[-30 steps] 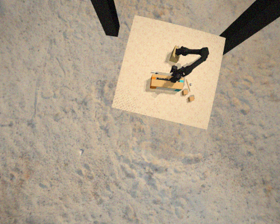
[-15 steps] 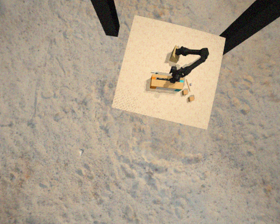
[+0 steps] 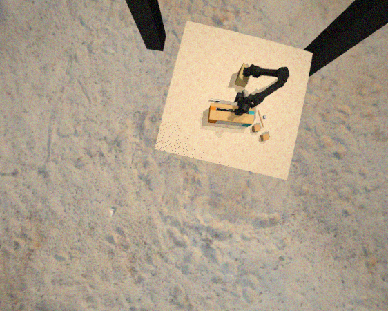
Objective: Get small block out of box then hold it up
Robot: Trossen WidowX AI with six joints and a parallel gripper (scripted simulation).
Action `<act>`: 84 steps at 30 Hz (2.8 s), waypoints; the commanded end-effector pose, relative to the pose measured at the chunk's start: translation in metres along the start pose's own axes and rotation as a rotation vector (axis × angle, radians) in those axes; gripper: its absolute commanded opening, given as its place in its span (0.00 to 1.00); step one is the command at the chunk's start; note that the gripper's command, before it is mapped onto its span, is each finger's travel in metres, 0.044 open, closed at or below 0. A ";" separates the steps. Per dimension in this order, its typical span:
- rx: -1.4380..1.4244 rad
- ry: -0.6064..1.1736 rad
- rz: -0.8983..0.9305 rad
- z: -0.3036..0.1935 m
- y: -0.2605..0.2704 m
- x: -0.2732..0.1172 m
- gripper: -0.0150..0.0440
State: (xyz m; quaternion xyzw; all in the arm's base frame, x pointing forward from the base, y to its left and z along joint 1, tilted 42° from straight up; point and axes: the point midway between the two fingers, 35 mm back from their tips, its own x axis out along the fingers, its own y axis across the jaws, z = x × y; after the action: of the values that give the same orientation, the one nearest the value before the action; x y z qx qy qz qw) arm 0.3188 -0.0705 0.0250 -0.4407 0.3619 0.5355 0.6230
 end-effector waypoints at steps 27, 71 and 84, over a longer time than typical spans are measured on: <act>-0.002 0.003 0.000 -0.063 0.001 0.023 0.93; -0.003 0.008 -0.001 -0.136 0.001 0.048 0.93; 0.001 0.005 0.001 -0.154 0.001 -0.013 0.93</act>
State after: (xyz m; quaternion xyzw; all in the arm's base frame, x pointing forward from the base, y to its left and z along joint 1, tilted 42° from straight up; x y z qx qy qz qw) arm 0.3206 -0.2168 -0.0233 -0.4403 0.3646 0.5310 0.6255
